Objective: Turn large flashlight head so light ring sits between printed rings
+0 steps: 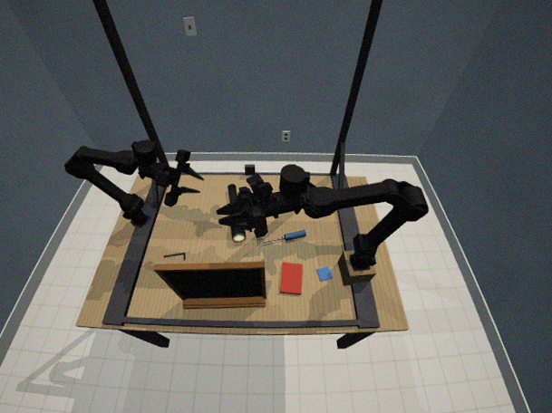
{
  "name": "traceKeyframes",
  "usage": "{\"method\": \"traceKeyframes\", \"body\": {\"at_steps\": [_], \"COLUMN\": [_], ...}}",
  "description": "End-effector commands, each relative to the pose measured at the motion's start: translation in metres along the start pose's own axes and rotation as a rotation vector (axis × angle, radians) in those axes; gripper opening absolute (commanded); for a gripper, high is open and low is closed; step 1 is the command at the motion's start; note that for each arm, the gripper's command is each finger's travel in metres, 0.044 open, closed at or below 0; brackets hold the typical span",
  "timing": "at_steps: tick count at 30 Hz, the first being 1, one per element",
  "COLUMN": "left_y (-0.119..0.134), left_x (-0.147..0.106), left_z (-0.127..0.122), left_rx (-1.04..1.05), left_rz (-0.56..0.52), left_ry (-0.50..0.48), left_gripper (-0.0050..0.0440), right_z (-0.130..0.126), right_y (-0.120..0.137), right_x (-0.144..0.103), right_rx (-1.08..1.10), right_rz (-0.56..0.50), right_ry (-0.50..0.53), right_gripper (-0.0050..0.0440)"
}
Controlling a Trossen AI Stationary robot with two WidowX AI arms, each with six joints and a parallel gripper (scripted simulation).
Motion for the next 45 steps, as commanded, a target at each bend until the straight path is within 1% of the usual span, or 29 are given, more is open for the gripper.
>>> {"method": "traceKeyframes", "body": {"at_steps": [1,7,13,15,18,22,27,28,44,45], "left_y": [0.001,0.013,0.026,0.026,0.03,0.036,0.036,0.037,0.036,0.036], "left_x": [-0.019,-0.053,-0.085,-0.085,-0.096,-0.103,-0.104,-0.105,-0.103,-0.103], "left_z": [0.014,0.029,0.038,0.038,0.04,0.039,0.04,0.04,0.039,0.039], "left_rx": [-0.085,-0.246,-0.401,-0.401,-0.453,-0.496,-0.503,-0.499,-0.503,-0.503], "left_rz": [-0.033,-0.07,-0.101,-0.101,-0.111,-0.108,-0.11,-0.109,-0.109,-0.109], "left_ry": [0.023,0.085,0.151,0.151,0.174,0.197,0.201,0.198,0.204,0.204], "left_gripper": [0.026,0.026,0.026,0.026,0.026,0.026,0.026,0.026,0.026,0.026], "right_z": [-0.008,-0.025,-0.04,-0.04,-0.044,-0.05,-0.049,-0.051,-0.049,-0.045], "right_y": [-0.006,-0.016,-0.025,-0.025,-0.028,-0.03,-0.03,-0.029,-0.031,-0.032], "right_x": [-0.005,-0.011,-0.02,-0.02,-0.024,-0.026,-0.027,-0.027,-0.026,-0.023], "right_rx": [-0.12,-0.37,-0.618,-0.618,-0.702,-0.772,-0.784,-0.777,-0.783,-0.799], "right_rz": [-0.059,-0.181,-0.303,-0.303,-0.346,-0.379,-0.387,-0.381,-0.384,-0.369], "right_ry": [-0.017,-0.019,0.007,0.007,0.022,0.042,0.043,0.047,0.044,0.042], "right_gripper": [0.0198,0.0198,0.0198,0.0198,0.0198,0.0198,0.0198,0.044,0.044,0.044]}}
Point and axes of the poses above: on each arm, the point midway between the two fingers, 35 mm back from their tips, its own x axis out along the fingers, its own z axis across the jaws, y = z × x, the point moved 8 cm from there along -x, back along the fingers, and after that the axes turned 5 degrees about x, right-handed, at the moved point
